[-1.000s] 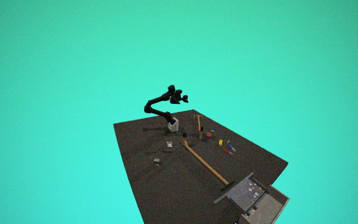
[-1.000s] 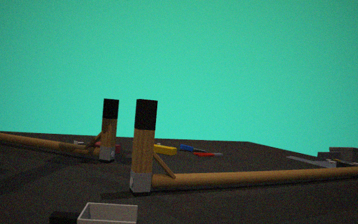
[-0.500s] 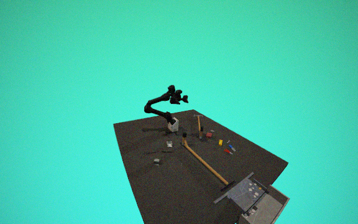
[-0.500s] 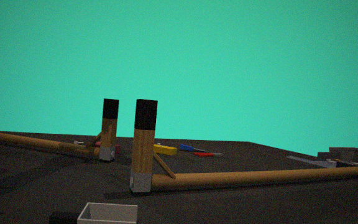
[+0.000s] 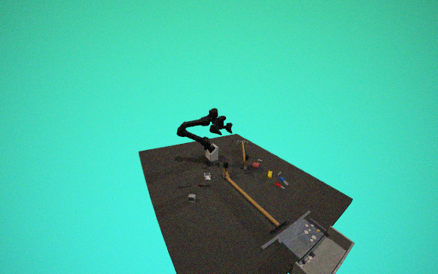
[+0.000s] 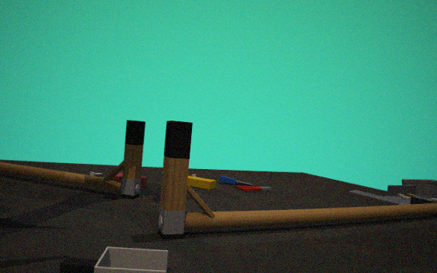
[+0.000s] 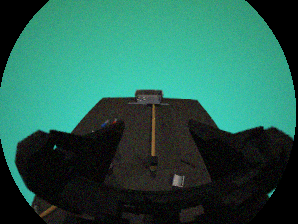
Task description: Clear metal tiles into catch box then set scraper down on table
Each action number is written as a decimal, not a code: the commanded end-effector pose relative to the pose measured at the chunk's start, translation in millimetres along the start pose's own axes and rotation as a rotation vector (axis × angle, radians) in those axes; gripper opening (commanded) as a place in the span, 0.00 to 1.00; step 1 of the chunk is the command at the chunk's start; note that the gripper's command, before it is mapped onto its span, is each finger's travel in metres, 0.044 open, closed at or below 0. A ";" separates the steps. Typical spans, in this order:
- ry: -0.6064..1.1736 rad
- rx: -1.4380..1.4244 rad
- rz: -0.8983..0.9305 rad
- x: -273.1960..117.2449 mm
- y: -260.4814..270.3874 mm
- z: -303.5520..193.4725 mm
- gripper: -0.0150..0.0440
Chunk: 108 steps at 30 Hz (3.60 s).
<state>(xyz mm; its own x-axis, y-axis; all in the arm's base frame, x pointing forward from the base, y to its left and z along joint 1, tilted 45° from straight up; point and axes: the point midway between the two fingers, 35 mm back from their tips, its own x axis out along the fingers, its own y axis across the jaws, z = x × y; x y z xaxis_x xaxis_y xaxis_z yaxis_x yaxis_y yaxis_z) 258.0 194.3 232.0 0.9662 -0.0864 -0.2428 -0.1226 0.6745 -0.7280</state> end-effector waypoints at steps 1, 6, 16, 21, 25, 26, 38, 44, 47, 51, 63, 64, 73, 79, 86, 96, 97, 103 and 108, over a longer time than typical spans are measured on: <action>0.061 -0.021 -0.002 15.7 3.9 -19.2 1.00; 0.121 -0.029 -0.008 30.2 3.4 -37.3 1.00; 0.246 -0.035 -0.017 55.5 0.9 -76.8 1.00; 0.310 -0.032 -0.018 65.9 -0.4 -97.7 1.00; 0.361 -0.025 -0.017 73.0 -0.9 -114.7 1.00; 0.374 -0.022 -0.017 74.7 -0.9 -119.0 1.00; 0.531 0.015 -0.011 89.0 -2.5 -172.5 1.00; 0.594 0.034 -0.008 91.8 -3.2 -193.7 1.00; 0.598 0.035 -0.008 91.9 -3.2 -195.2 1.00; 0.599 0.036 -0.008 91.7 -3.2 -194.8 1.00; 0.600 0.047 -0.007 70.6 -3.4 -162.8 1.00; 0.600 0.047 -0.007 68.5 -3.7 -160.0 1.00; 0.597 0.049 -0.010 60.9 -5.2 -151.0 1.00; 0.598 0.050 -0.009 66.7 -4.4 -166.6 1.00; 0.597 0.049 -0.011 72.5 -4.3 -186.6 1.00; 0.599 0.050 -0.009 80.8 -3.2 -192.5 1.00; 0.599 0.051 -0.009 82.3 -3.0 -193.2 1.00; 0.601 0.052 -0.007 91.0 -2.1 -198.0 1.00; 0.601 0.053 -0.007 98.1 -1.7 -202.2 1.00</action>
<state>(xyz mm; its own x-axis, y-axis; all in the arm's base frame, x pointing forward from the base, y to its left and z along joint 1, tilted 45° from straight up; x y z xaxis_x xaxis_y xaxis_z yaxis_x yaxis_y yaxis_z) 304.4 39.8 87.2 0.6739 -0.4786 -0.5628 -0.0798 0.7102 -0.6995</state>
